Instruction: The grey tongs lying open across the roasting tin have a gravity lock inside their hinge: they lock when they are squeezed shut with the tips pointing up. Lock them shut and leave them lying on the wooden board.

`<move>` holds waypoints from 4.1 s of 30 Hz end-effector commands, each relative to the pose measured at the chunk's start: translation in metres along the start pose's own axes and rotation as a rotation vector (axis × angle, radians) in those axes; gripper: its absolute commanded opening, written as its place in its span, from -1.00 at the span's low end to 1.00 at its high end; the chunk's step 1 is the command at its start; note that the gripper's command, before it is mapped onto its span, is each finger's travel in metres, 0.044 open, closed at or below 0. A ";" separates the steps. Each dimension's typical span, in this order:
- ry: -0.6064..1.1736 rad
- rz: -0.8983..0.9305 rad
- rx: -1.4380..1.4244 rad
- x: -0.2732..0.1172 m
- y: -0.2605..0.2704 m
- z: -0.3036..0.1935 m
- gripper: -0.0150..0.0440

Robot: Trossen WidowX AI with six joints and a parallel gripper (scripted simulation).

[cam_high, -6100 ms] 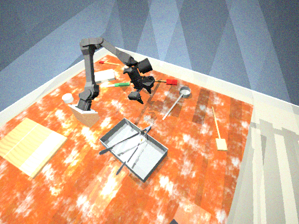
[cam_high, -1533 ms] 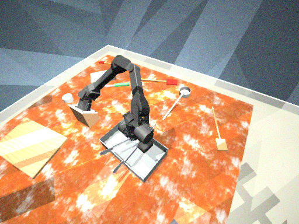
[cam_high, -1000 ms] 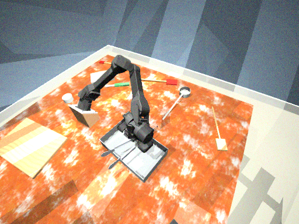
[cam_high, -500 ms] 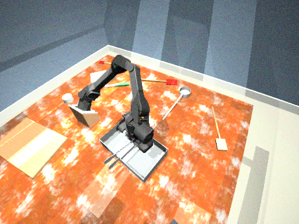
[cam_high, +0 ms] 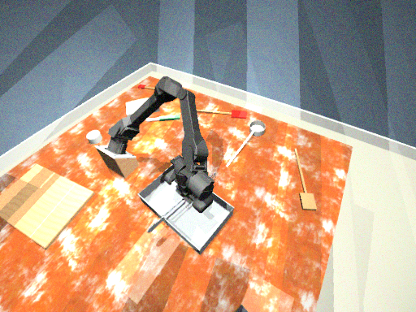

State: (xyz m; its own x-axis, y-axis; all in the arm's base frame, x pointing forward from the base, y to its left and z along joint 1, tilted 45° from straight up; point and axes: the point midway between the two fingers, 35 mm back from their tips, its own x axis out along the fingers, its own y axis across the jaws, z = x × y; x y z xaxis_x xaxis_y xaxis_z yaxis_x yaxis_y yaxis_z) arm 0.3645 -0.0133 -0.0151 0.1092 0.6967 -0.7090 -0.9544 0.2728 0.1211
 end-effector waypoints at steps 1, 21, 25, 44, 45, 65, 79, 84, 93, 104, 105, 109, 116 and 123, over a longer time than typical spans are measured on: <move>0.001 0.000 0.000 0.000 0.000 0.000 -1.00; 0.003 0.007 0.015 -0.128 -0.001 -0.001 -1.00; 0.003 0.007 0.015 -0.128 -0.001 -0.001 -1.00; 0.045 -0.016 0.270 -0.143 0.002 -0.118 -1.00; 0.047 -0.017 0.288 -0.144 0.004 -0.127 -1.00; 0.045 -0.013 0.638 -0.146 0.075 -0.293 -1.00; 0.033 -0.007 0.767 -0.139 0.119 -0.343 -1.00; 0.044 -0.015 0.831 -0.148 0.147 -0.359 -1.00; 0.060 -0.030 0.973 -0.159 0.206 -0.385 -1.00; 0.070 -0.037 1.137 -0.166 0.283 -0.407 -1.00; 0.070 -0.037 1.152 -0.166 0.290 -0.409 -1.00; 0.071 -0.035 1.213 -0.165 0.319 -0.413 -1.00; 0.067 -0.026 1.318 -0.161 0.370 -0.416 -1.00; 0.056 -0.013 1.423 -0.152 0.420 -0.414 -1.00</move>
State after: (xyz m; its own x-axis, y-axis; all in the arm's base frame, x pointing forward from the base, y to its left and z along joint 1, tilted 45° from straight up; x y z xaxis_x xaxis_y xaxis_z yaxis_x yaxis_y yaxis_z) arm -0.1495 -0.2872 -0.1466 0.0785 0.6683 -0.7397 0.0919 0.7340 0.6729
